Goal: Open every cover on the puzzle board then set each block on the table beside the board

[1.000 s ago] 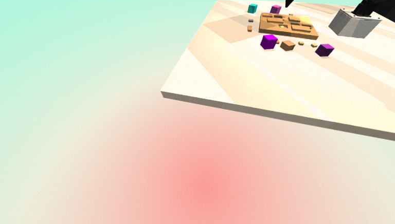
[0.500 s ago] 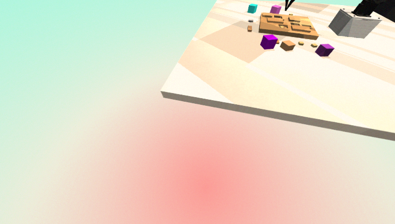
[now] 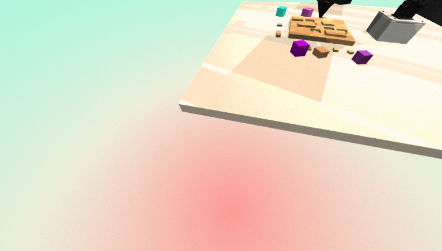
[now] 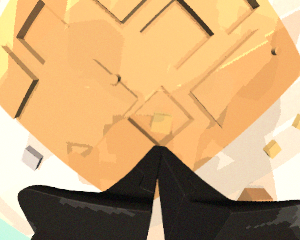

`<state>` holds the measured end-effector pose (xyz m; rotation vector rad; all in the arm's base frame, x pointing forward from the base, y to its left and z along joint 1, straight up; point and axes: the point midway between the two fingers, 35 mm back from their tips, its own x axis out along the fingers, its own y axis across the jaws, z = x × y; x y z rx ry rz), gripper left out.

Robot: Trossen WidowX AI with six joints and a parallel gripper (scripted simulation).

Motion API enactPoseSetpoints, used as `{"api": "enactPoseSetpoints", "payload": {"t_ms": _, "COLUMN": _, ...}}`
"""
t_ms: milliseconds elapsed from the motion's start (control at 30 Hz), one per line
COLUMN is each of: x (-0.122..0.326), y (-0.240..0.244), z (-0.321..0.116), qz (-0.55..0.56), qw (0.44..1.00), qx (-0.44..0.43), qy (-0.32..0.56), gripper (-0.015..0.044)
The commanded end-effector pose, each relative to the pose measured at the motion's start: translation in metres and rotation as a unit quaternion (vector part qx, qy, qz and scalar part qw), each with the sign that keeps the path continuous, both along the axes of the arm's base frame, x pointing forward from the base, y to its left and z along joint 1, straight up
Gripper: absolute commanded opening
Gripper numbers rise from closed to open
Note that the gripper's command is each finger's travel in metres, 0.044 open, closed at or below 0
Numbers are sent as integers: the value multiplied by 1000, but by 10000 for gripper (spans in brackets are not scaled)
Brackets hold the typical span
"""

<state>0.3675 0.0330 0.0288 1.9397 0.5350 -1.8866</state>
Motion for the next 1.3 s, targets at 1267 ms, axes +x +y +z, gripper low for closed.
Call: {"api": "enactPoseSetpoints", "payload": {"t_ms": 1267, "x": 0, "y": 8, "z": -37, "qz": 679, "qw": 734, "qx": -19, "qy": -7, "gripper": 0}}
